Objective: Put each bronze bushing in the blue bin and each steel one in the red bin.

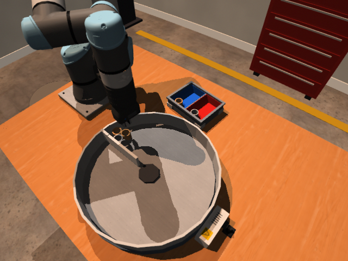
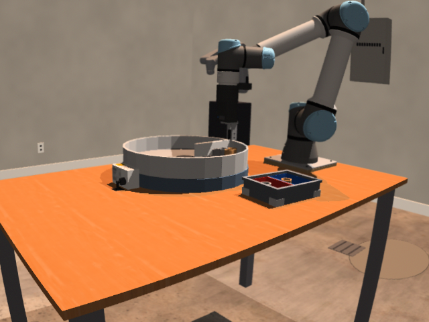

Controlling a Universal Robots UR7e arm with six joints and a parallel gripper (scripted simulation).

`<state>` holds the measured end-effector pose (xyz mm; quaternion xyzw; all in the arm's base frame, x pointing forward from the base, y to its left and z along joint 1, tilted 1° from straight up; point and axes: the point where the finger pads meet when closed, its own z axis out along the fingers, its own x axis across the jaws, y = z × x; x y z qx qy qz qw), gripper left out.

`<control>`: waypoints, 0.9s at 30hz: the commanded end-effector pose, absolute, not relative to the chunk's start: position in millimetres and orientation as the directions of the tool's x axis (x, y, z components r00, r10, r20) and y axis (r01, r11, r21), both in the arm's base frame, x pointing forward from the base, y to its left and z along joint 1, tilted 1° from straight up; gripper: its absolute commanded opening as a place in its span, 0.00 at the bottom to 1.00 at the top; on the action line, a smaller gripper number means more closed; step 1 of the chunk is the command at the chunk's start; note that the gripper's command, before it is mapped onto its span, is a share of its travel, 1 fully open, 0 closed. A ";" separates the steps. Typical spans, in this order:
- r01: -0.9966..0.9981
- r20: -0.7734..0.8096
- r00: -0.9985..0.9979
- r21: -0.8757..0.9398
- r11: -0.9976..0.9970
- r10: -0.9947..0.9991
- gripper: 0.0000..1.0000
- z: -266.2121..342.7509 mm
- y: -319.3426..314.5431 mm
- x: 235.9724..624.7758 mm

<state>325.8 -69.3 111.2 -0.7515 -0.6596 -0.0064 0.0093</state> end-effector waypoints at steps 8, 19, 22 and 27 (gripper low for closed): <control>0.992 0.021 0.130 -0.004 -0.130 0.991 0.40 94.6 -69.5 326.3; 0.992 0.021 0.130 -0.004 -0.129 0.991 0.40 79.9 -69.4 326.3; 0.992 0.021 0.130 -0.004 -0.129 0.991 0.40 79.9 -69.4 326.3; 0.992 0.021 0.130 -0.004 -0.129 0.991 0.40 77.4 -69.3 326.2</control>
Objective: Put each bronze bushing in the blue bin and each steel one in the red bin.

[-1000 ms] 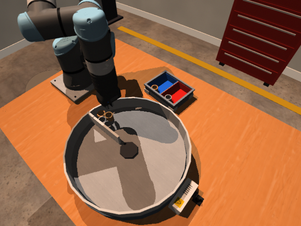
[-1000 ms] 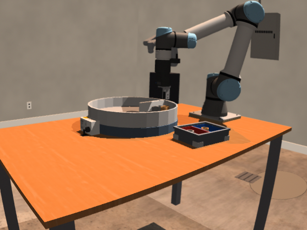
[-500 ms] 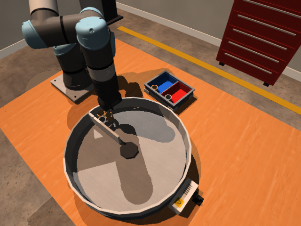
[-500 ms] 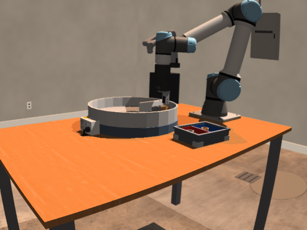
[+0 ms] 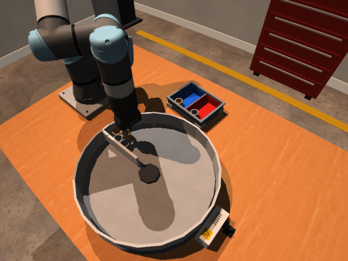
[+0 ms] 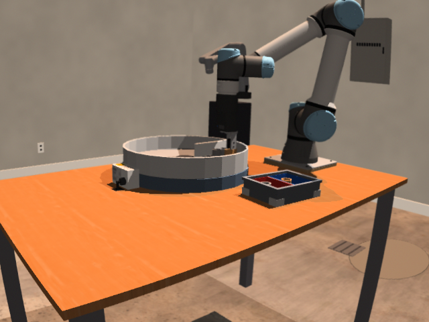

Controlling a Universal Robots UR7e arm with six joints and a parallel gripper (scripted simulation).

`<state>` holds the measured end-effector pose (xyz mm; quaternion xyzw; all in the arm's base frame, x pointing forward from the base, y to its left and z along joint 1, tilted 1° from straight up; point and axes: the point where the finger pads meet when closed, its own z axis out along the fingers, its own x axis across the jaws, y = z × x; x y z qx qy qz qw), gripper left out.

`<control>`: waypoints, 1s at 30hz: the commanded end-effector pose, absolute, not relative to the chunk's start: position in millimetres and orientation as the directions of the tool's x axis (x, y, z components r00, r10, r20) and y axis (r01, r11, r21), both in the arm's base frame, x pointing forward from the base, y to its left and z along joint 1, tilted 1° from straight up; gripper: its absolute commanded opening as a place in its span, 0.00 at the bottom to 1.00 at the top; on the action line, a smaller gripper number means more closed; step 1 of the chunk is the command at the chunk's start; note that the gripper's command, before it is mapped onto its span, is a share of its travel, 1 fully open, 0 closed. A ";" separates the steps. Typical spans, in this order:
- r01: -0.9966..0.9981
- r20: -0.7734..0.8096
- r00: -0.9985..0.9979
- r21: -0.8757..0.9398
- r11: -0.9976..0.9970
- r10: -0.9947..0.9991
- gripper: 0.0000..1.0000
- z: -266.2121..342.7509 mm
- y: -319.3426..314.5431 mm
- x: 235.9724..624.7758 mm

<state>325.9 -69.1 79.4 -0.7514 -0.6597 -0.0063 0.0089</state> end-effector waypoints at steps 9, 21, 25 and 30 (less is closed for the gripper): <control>0.992 0.021 0.130 -0.004 -0.129 0.991 0.40 71.9 -69.2 326.2; 0.992 0.021 0.130 -0.004 -0.129 0.991 0.40 59.7 -68.9 326.2; 0.992 0.021 0.130 -0.004 -0.129 0.991 0.40 59.7 -68.9 326.2; 0.992 0.021 0.130 -0.004 -0.129 0.991 0.40 54.3 -68.8 326.2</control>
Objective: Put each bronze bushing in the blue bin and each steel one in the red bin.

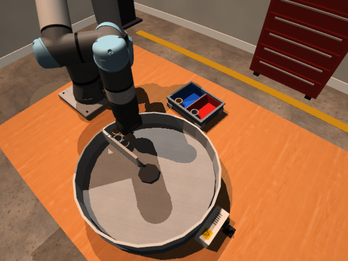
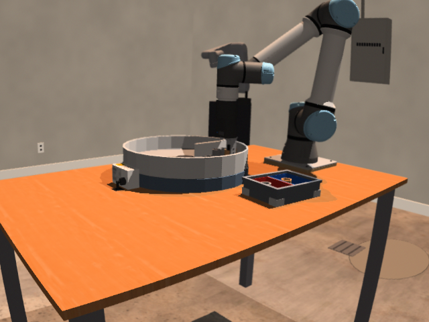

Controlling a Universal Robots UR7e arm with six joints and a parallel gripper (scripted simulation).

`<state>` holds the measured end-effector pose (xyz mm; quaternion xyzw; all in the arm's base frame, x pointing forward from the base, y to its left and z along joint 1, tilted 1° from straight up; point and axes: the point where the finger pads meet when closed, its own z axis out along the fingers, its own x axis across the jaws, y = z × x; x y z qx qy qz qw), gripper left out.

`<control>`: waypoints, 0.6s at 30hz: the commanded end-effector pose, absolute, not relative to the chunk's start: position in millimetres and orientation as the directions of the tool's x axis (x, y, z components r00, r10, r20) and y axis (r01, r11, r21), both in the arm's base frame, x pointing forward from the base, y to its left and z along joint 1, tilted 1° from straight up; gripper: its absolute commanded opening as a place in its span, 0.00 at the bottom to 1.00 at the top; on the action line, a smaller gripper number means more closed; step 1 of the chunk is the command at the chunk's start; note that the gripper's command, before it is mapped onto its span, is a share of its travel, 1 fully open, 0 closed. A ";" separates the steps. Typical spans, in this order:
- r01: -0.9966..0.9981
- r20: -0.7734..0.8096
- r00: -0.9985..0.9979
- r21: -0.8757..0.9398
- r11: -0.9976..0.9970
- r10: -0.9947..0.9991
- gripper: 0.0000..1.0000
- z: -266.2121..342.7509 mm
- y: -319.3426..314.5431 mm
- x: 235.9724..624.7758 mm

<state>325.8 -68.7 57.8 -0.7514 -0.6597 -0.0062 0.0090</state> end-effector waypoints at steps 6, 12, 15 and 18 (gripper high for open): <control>0.992 0.021 0.130 -0.004 -0.129 0.991 0.40 52.9 -68.8 326.2; 0.992 0.021 0.130 -0.004 -0.129 0.991 0.40 52.9 -68.8 326.2; 0.992 0.021 0.130 -0.004 -0.129 0.991 0.00 53.0 -68.8 326.2; 0.992 0.021 0.130 -0.004 -0.129 0.991 0.00 53.0 -68.8 326.2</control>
